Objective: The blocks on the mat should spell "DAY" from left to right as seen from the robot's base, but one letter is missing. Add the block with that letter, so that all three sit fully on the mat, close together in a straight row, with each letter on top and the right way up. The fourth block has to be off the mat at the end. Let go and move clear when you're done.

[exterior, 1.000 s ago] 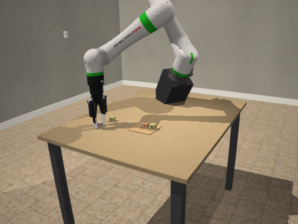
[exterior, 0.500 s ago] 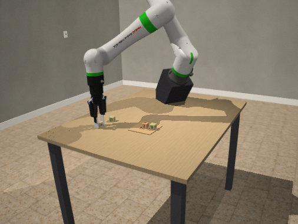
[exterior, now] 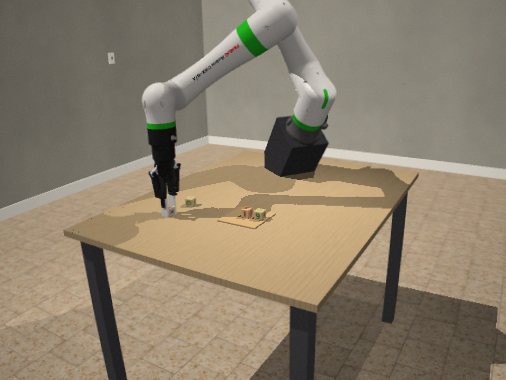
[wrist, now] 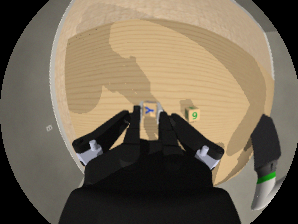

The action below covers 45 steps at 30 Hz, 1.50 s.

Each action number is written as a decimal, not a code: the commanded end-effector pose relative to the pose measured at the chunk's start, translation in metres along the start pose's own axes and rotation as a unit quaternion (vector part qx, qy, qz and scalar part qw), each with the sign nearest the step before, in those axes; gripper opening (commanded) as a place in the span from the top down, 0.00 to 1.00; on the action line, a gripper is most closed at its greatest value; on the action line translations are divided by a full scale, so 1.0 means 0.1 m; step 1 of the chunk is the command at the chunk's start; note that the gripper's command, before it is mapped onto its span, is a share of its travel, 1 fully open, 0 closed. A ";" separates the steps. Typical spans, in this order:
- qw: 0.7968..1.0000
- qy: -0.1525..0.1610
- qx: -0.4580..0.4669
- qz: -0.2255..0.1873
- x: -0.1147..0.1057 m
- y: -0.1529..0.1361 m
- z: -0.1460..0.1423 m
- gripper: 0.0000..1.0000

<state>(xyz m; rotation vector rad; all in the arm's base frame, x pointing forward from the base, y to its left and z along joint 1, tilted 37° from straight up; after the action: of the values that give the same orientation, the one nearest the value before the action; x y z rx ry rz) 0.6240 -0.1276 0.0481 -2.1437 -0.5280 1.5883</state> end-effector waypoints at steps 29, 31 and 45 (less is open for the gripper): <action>1.000 0.000 0.000 0.000 -0.29 0.00 0.00 0.84; 1.000 0.000 0.000 0.000 -0.29 0.00 0.00 0.84; 1.000 0.000 0.000 0.000 -1.00 0.00 0.00 0.84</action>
<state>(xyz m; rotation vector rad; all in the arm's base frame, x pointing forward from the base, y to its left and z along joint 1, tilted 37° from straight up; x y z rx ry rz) 0.5986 -0.1765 0.1216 -2.1441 -0.5272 1.5883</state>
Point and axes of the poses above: the point where the finger pads meet when closed, its own x axis out along the fingers, its own z axis across the jaws, y = z × x, the point moved 10 cm from there along -x, back along the fingers, and after that the axes turned 7 degrees about x, right-handed, at the moved point
